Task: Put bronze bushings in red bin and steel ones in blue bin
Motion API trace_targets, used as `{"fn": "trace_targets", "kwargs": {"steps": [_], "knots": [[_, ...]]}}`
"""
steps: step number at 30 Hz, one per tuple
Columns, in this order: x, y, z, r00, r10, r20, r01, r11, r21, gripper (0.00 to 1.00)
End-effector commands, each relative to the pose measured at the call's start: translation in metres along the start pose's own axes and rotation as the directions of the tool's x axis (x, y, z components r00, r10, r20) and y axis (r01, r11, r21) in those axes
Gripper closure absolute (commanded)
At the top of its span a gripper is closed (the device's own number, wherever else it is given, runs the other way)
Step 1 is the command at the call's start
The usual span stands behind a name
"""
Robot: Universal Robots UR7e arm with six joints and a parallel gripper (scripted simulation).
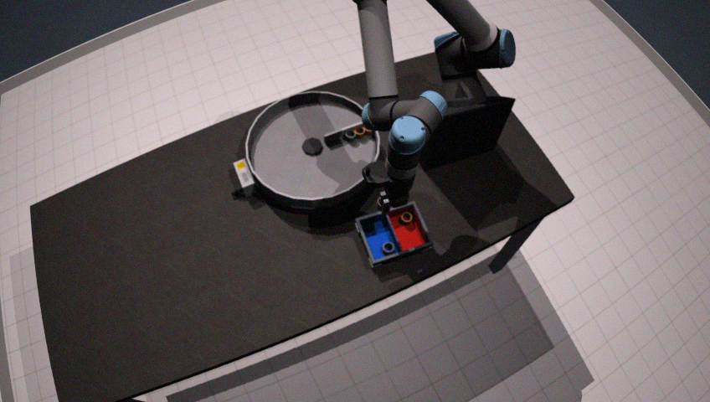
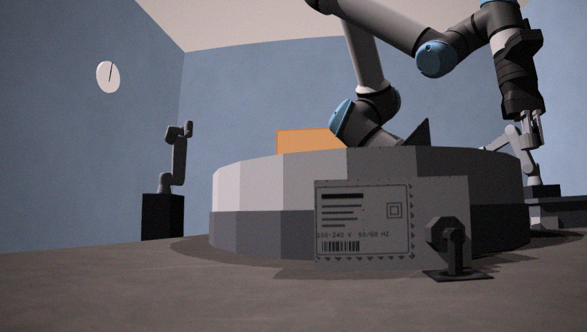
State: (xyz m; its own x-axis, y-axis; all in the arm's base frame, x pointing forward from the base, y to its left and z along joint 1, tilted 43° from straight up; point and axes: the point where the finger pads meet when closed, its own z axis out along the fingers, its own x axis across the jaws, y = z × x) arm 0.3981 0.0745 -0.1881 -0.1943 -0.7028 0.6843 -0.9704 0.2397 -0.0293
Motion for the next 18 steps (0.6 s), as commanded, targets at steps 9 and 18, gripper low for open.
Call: {"fn": "trace_targets", "kwargs": {"steps": [9, 18], "knots": [[-0.003, -0.001, 0.0, 1.0, 0.001, 0.0, -0.001, 1.0, 0.0, 1.0], [-0.003, -0.001, 0.017, 1.0, 0.001, 0.0, -0.001, 1.0, 0.0, 1.0]]}}
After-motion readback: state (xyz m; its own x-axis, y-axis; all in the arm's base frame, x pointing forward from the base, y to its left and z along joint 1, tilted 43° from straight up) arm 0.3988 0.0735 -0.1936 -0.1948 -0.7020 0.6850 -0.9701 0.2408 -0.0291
